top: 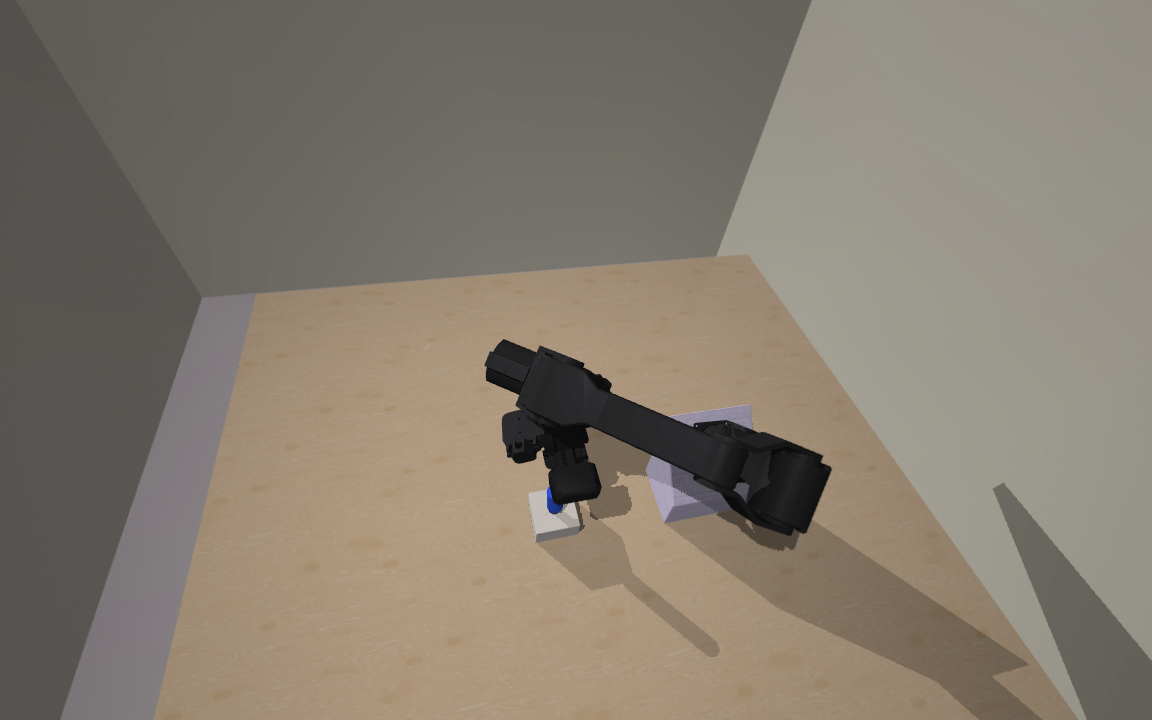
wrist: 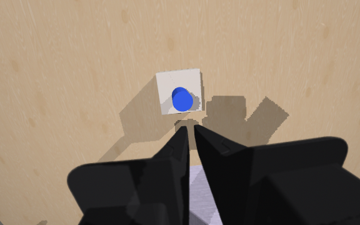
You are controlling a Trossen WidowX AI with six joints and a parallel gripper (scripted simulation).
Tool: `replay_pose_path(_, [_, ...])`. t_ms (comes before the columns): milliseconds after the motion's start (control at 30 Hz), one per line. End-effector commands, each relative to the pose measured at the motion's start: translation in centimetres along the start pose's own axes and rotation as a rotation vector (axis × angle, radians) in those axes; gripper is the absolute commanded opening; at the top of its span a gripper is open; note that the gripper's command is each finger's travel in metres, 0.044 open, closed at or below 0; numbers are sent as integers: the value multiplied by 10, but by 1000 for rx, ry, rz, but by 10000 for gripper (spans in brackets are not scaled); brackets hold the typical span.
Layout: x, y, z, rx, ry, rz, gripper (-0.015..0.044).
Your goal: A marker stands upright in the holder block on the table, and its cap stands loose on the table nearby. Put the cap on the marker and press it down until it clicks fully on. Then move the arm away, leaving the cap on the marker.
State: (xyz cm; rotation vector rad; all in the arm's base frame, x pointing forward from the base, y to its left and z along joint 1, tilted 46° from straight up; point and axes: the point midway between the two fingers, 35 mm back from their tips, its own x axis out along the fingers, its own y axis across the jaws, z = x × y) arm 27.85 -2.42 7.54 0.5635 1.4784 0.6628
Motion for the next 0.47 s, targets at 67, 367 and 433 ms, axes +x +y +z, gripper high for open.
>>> replay_pose_path(67, [-4, 0, 0, -5, 3, -5, 157])
replay_pose_path(367, [-4, 0, 0, -5, 3, -5, 394])
replay_pose_path(433, [-4, 0, 0, -5, 3, -5, 440])
